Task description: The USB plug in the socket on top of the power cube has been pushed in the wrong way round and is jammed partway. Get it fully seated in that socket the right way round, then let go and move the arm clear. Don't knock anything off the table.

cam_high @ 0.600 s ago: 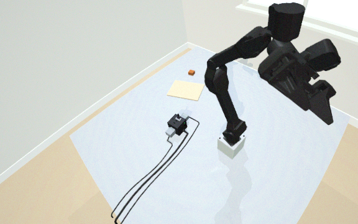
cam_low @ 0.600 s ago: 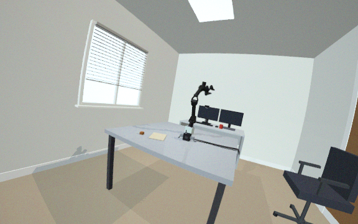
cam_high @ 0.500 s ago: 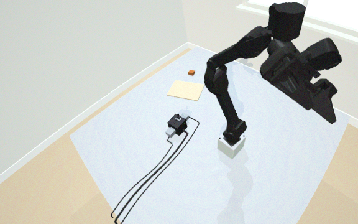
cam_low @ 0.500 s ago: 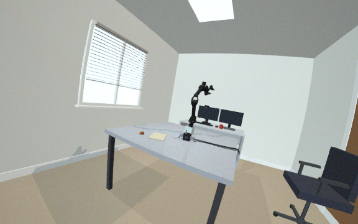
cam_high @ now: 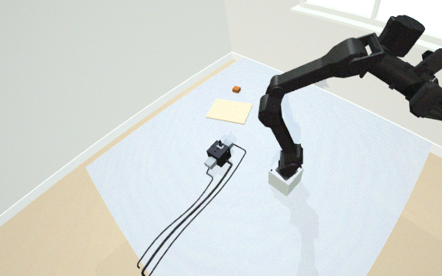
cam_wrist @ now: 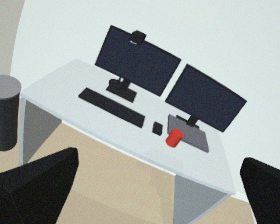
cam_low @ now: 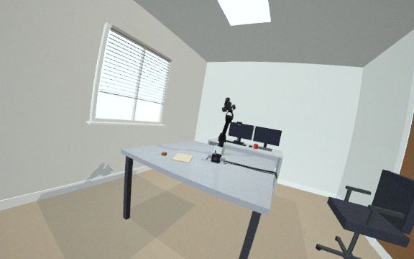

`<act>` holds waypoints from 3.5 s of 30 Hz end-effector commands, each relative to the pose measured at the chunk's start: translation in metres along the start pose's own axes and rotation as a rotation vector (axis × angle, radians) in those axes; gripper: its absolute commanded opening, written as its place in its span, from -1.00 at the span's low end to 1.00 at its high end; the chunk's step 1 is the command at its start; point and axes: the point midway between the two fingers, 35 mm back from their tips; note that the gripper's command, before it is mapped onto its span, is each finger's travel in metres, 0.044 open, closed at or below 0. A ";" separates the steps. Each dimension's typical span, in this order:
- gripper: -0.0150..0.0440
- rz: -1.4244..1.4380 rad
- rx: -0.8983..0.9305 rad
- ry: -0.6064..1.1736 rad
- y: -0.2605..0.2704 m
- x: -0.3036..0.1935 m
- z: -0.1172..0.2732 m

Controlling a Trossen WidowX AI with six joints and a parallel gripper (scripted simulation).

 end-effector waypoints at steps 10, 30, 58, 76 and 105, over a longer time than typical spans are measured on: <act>1.00 -0.004 0.661 -0.060 0.217 0.013 0.083; 1.00 0.346 1.421 0.013 0.368 -0.107 0.359; 1.00 1.017 1.563 0.543 0.202 -0.453 0.557; 1.00 1.106 1.339 0.603 0.133 -0.534 0.524; 1.00 1.106 1.339 0.603 0.146 -0.557 0.518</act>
Point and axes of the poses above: the point midway between the two fingers, 35 mm back from their tips, its own z axis back along the fingers, its own y axis across the jaws, x = y × z, and after that the axes turned 6 degrees about z, right-handed
